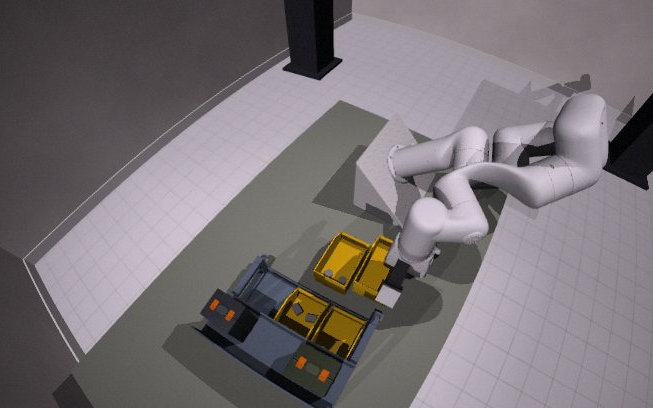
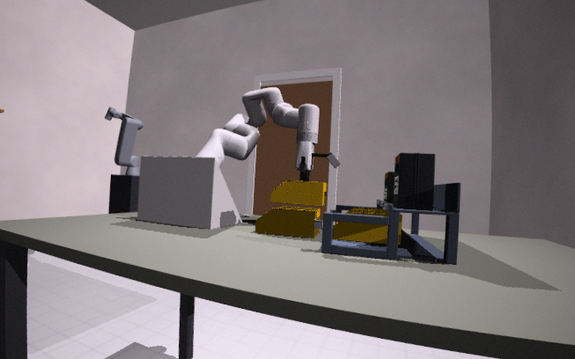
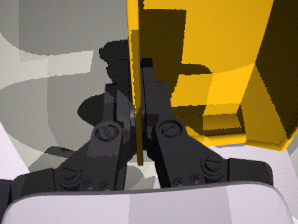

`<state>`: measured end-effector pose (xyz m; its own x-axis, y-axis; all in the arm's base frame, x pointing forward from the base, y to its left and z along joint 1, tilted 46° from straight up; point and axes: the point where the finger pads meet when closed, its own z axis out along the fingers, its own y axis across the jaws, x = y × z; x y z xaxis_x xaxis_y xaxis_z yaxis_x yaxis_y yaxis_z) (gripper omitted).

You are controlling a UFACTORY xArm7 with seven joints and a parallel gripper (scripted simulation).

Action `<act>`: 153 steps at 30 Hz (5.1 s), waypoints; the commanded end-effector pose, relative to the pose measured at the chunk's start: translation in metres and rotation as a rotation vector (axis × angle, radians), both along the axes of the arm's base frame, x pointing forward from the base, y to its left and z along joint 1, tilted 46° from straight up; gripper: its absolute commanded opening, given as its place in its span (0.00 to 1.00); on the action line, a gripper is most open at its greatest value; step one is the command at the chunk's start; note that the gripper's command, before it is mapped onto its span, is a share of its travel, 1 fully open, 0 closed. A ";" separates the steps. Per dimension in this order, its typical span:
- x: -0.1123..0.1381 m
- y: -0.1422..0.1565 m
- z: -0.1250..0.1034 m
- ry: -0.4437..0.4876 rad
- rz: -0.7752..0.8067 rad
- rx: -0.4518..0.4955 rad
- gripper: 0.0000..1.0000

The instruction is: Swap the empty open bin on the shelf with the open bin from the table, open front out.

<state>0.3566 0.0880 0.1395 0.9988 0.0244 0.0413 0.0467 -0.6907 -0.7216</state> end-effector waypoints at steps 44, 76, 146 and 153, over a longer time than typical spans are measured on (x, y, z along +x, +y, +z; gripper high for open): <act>-0.002 0.034 -0.014 -0.006 -0.012 -0.004 0.00; -0.001 0.063 -0.042 -0.006 -0.012 -0.004 0.00; -0.001 0.068 -0.047 -0.006 -0.012 -0.004 0.26; -0.001 0.068 -0.047 -0.006 -0.012 -0.004 0.26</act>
<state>0.3544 0.1571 0.0923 0.9989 0.0154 0.0454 0.0433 -0.6939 -0.7187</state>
